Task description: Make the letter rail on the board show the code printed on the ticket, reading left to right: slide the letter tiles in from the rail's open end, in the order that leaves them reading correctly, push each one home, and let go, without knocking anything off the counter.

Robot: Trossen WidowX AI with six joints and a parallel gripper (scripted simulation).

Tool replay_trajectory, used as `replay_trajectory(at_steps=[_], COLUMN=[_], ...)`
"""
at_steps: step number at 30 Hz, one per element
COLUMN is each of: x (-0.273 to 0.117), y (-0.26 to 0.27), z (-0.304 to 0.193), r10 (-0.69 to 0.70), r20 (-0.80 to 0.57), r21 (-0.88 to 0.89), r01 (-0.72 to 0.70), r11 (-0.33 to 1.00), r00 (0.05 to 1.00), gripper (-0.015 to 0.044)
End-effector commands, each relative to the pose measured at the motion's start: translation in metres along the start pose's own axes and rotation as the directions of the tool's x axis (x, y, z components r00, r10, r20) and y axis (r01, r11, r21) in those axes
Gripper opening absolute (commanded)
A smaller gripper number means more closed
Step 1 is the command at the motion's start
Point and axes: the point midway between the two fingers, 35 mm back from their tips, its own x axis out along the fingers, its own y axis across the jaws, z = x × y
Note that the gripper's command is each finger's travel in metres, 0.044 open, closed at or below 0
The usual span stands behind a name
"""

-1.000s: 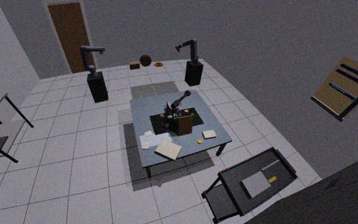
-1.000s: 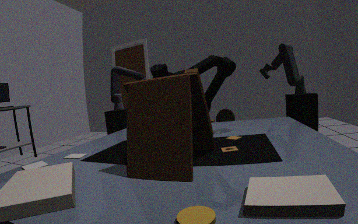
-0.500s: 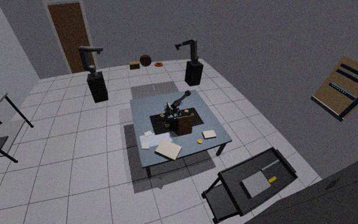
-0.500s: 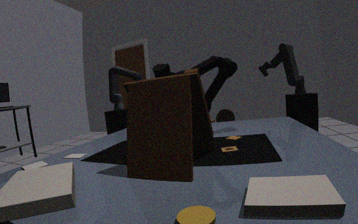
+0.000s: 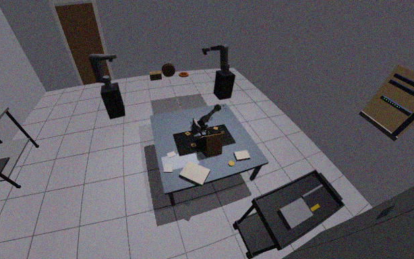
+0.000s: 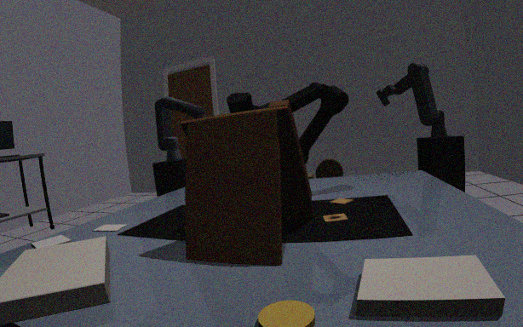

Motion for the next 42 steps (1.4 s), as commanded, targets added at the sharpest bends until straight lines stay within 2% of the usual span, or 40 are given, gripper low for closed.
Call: replay_trajectory(at_steps=[1, 42], x=[0.000, 0.000], y=[0.002, 0.025], z=[0.000, 0.000], r10=[-0.003, -0.003], r20=[0.002, 0.001], r21=[0.004, 0.006], r01=[0.003, 0.003], r11=[1.000, 1.000], r00=[1.000, 1.000], gripper=[0.0000, 0.0000])
